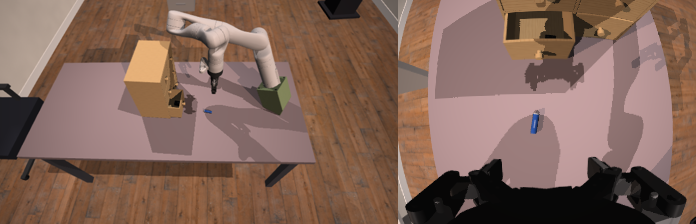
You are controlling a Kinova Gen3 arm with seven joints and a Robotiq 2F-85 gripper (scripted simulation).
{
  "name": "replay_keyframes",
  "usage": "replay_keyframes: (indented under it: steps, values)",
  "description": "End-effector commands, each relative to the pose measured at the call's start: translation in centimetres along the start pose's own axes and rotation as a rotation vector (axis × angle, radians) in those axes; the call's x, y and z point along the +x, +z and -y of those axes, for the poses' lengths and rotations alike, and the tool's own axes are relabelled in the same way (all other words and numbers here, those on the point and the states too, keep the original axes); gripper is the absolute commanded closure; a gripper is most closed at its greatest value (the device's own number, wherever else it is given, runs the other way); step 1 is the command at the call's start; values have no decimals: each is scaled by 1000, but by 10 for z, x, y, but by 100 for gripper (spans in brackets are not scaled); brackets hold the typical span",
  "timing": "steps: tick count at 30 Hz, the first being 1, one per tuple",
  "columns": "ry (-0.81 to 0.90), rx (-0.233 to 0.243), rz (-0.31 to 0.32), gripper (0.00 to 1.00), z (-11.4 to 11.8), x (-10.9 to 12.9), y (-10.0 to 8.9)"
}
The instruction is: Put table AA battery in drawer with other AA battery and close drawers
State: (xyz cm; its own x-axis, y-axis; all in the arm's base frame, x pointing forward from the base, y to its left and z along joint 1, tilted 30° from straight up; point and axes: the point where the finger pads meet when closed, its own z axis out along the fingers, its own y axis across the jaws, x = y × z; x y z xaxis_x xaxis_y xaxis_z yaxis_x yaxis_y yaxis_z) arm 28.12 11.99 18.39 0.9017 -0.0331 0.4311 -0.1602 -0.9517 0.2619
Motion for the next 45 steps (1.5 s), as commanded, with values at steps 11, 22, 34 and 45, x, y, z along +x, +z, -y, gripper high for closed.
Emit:
replay_keyframes:
  steps: [11, 22, 34, 45]
  values:
    - [6, -109, -70, 0, -27, 12, 28]
    - [10, -207, -246, 0, -49, 42, 62]
    - [14, -121, -512, 0, -23, 76, 90]
    - [26, -16, -593, 0, 3, 80, 96]
